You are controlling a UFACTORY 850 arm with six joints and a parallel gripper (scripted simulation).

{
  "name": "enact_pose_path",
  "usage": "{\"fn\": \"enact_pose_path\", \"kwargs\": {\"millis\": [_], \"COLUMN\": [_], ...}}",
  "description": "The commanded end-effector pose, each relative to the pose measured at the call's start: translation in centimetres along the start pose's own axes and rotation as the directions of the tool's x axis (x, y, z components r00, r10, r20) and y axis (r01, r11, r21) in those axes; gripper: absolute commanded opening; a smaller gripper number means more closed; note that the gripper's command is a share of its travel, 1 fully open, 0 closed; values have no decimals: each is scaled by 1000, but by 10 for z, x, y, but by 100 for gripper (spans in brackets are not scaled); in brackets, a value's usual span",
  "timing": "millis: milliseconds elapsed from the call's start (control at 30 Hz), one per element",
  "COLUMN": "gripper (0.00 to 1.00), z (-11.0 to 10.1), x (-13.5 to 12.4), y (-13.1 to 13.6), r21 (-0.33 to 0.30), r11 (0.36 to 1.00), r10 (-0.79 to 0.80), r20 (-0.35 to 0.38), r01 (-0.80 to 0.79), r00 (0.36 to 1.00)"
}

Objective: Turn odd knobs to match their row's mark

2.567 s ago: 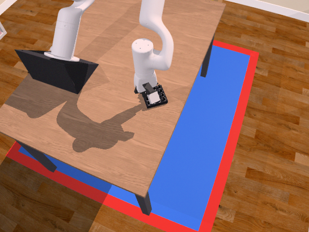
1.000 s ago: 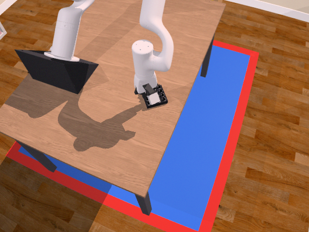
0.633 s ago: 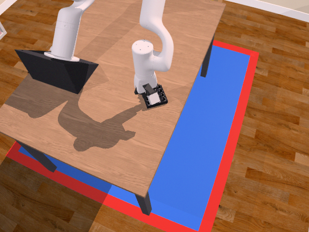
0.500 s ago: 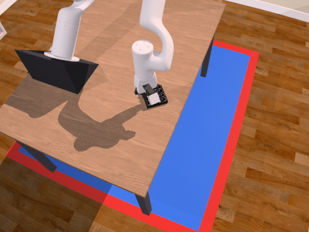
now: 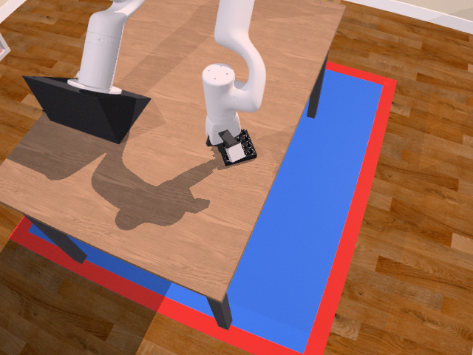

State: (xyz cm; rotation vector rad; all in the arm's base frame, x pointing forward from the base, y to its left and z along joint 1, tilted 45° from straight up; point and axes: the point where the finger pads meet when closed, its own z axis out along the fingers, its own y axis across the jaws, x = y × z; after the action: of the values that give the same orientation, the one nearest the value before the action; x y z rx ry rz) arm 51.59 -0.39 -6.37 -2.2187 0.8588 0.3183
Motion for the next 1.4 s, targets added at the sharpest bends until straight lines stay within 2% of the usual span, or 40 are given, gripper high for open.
{"fn": "enact_pose_path", "kwargs": {"millis": [0, 1333, 1367], "gripper": [19, 19, 8], "z": [1, 2, 2], "x": [1, 1, 1], "y": [0, 0, 0], "r21": [1, 1, 1], "r11": [1000, 1000, 1000], "r10": [-1, -1, -1], "r20": [-2, -2, -2], "r01": [1, 1, 1], "r00": [1000, 1000, 1000]}}
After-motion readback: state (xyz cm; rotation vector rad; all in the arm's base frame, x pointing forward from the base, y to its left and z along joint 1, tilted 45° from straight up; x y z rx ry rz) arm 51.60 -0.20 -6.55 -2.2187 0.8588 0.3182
